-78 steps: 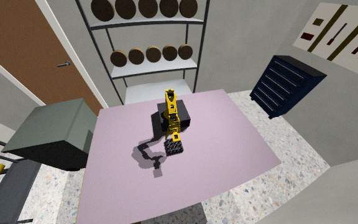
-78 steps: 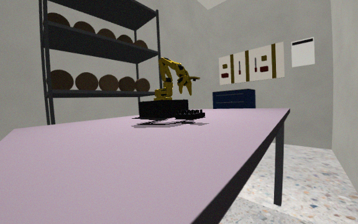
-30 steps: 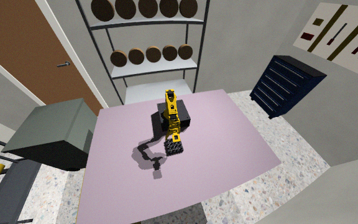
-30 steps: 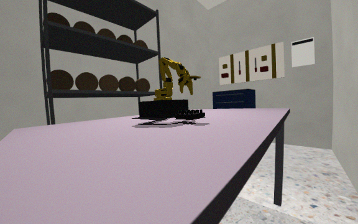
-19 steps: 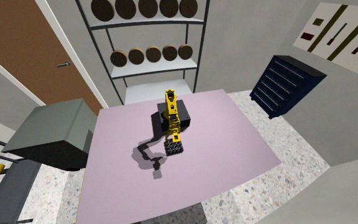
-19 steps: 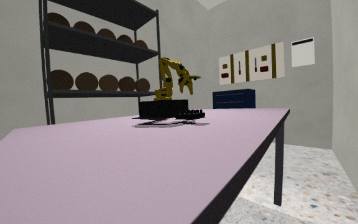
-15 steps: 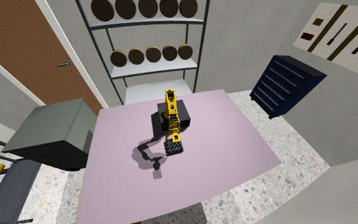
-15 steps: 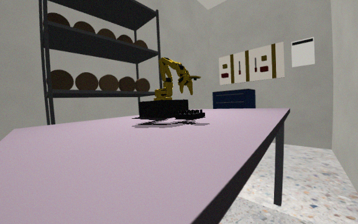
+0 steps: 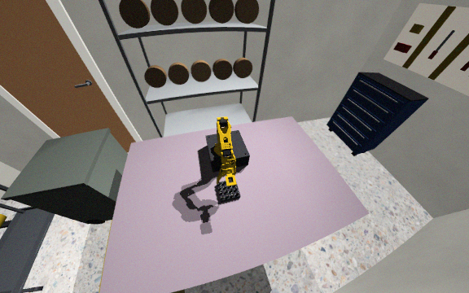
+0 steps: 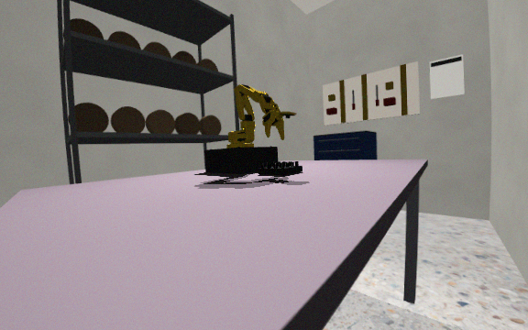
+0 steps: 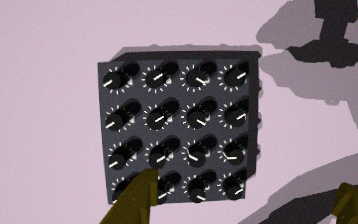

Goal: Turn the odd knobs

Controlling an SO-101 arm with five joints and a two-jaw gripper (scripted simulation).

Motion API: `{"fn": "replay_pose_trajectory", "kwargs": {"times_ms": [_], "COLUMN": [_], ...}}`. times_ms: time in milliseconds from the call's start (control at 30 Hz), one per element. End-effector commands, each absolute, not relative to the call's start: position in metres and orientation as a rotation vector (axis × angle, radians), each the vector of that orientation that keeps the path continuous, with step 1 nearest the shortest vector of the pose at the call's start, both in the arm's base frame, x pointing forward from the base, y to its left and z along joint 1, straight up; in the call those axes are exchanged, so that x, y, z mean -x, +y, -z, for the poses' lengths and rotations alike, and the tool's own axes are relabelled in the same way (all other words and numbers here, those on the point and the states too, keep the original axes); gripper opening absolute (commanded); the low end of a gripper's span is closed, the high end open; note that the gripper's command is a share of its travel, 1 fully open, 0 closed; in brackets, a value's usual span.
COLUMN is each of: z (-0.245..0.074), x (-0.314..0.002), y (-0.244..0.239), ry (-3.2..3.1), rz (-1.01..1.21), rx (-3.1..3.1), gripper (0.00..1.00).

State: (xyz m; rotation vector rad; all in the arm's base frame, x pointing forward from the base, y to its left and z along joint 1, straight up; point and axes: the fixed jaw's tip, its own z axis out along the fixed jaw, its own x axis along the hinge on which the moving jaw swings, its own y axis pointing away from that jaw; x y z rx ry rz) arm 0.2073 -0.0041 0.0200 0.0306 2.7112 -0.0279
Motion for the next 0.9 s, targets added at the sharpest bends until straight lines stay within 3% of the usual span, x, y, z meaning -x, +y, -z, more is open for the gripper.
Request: {"fn": "replay_pose_trajectory", "kwargs": {"times_ms": [0,867], "z": [-0.020,0.029], "x": [-0.207,-0.170], "y": [-0.004,-0.002], "ry": [2.716,3.143], "rz": [0.026,0.000], "rx": [-0.031,-0.036], "gripper": [0.40,0.40]}}
